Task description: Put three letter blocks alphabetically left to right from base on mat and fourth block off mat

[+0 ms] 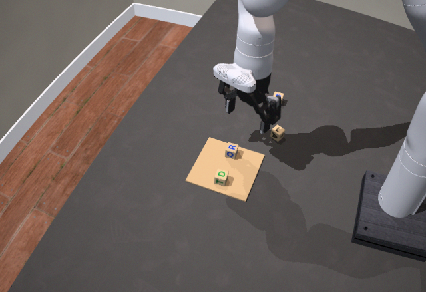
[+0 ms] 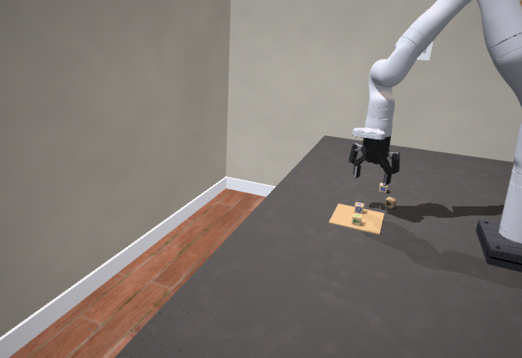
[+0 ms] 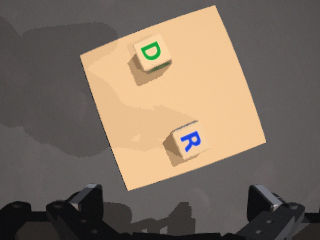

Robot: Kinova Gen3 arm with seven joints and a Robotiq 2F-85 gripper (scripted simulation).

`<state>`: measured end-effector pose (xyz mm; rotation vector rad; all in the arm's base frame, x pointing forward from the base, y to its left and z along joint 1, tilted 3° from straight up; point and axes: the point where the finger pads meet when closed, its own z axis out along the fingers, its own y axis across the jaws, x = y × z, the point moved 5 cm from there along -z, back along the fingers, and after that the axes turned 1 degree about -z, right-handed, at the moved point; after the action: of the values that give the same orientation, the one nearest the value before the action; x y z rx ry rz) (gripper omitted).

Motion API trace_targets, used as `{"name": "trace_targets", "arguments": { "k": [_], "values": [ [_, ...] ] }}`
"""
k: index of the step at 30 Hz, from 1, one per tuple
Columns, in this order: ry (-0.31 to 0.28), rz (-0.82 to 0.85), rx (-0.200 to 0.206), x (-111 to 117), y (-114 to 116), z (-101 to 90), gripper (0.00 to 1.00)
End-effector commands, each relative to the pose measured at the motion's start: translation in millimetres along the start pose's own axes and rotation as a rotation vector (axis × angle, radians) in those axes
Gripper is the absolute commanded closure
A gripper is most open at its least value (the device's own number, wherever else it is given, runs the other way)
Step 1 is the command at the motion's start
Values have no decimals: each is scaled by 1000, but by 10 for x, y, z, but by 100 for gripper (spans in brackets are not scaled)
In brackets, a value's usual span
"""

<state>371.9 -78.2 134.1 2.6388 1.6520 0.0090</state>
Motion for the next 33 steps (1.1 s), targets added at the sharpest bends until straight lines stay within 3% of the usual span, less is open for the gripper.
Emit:
{"name": "trace_targets", "arguments": {
  "k": [1,15,17,26,33],
  "values": [
    [-1,53,-3,-38,-13,-12,0],
    [3,855,1,-537,-194,34,0],
    [3,855,1,-537,-194,34,0],
    [11,1299,-12,-804,-288,33,0],
    [17,1479,-20,-912,-327,29,0]
  ]
}}
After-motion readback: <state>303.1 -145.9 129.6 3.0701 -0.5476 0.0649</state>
